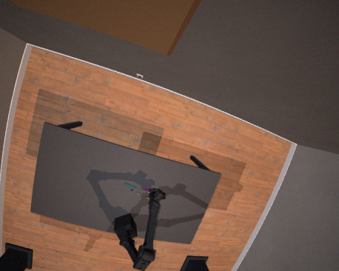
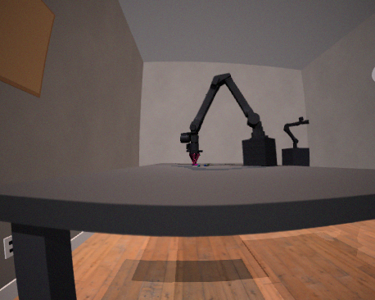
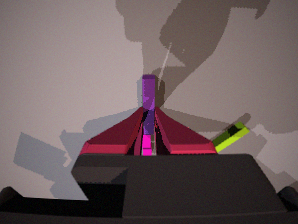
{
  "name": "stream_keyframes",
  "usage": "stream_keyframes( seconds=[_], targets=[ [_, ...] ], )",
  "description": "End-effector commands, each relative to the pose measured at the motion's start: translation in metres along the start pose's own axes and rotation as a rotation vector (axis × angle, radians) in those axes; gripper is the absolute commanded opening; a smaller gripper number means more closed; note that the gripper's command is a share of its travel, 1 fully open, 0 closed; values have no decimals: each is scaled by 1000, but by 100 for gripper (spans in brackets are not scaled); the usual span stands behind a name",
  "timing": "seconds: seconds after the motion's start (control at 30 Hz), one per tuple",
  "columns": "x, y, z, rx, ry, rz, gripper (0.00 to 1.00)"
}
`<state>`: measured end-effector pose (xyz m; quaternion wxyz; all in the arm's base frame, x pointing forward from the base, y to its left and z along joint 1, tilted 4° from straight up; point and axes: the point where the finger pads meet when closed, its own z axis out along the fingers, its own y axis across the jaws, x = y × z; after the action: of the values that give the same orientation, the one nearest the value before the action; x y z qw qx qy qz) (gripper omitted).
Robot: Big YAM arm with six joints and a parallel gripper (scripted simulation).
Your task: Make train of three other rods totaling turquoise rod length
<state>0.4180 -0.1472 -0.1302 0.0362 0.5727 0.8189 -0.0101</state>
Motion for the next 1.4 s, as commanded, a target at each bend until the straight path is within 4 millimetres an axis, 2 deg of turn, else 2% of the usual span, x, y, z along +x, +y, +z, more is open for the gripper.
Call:
stream_keyframes(
  seconds=[0.0,0.1,0.13,0.3,0.33,0.83,0.9,1.1,1.17,1.37],
  targets=[
    [-10,17,2,-22,-17,1,12],
    [-10,17,2,-22,-17,1,12],
    [-10,17,2,-22,-17,1,16],
    [-10,17,2,-22,-17,1,20],
    [-10,17,2,-22,-17,1,24],
    [-7,14,-1,-7,-6,0,24],
    [-11,19,-21,-34,-27,2,24],
    [0,8,-42,-14,-11,0,24],
    [0,8,-42,-14,-11,0,24],
    [-4,14,-77,-25,-19,0,24]
  ],
)
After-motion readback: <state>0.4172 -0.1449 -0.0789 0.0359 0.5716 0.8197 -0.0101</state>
